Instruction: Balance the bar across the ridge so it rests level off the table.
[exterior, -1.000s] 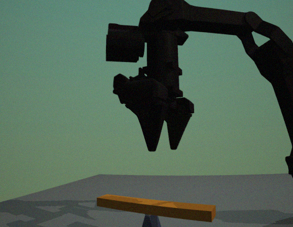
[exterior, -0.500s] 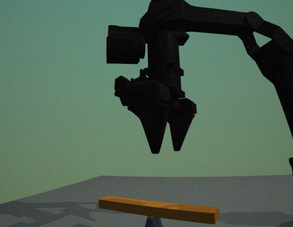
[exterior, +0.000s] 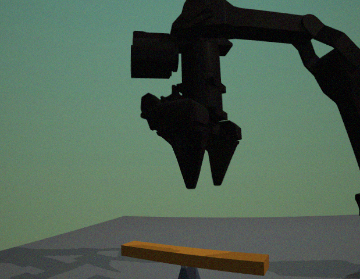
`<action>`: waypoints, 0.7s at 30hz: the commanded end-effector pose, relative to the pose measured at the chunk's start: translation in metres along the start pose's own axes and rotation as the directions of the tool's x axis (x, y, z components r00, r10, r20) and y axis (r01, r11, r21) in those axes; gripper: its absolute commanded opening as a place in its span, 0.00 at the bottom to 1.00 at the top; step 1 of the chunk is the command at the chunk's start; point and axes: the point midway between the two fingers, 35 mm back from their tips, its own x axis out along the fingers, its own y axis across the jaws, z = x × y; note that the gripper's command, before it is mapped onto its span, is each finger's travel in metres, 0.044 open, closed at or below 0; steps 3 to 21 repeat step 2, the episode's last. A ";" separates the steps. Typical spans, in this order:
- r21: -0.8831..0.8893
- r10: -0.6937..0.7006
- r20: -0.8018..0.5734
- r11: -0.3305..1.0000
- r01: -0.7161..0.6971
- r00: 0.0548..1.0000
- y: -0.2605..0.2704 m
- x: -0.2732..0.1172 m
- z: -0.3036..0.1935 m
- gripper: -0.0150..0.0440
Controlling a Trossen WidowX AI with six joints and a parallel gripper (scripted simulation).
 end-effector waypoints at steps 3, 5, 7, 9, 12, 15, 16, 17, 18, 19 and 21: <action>0.000 -0.001 -0.001 1.000 0.001 1.000 0.000 0.000 0.000 1.00; 0.000 -0.001 -0.001 1.000 0.001 1.000 0.000 0.000 0.000 1.00; 0.000 -0.001 -0.001 1.000 0.001 1.000 0.000 0.000 0.000 1.00; 0.000 -0.001 -0.001 1.000 0.001 1.000 0.000 0.000 0.000 1.00; 0.000 -0.001 -0.001 1.000 0.001 1.000 0.000 0.000 0.000 1.00; 0.000 -0.001 -0.001 1.000 0.001 1.000 0.000 0.000 0.000 1.00; 0.000 -0.001 -0.001 1.000 0.001 1.000 0.000 0.000 0.000 1.00; 0.000 -0.001 -0.001 1.000 0.001 1.000 0.000 0.000 0.000 1.00; 0.000 -0.001 -0.001 1.000 0.001 1.000 0.000 0.000 0.000 1.00; 0.000 -0.001 -0.001 1.000 0.001 1.000 0.000 0.000 0.000 1.00; 0.000 -0.001 -0.001 1.000 0.001 1.000 0.000 0.000 0.000 1.00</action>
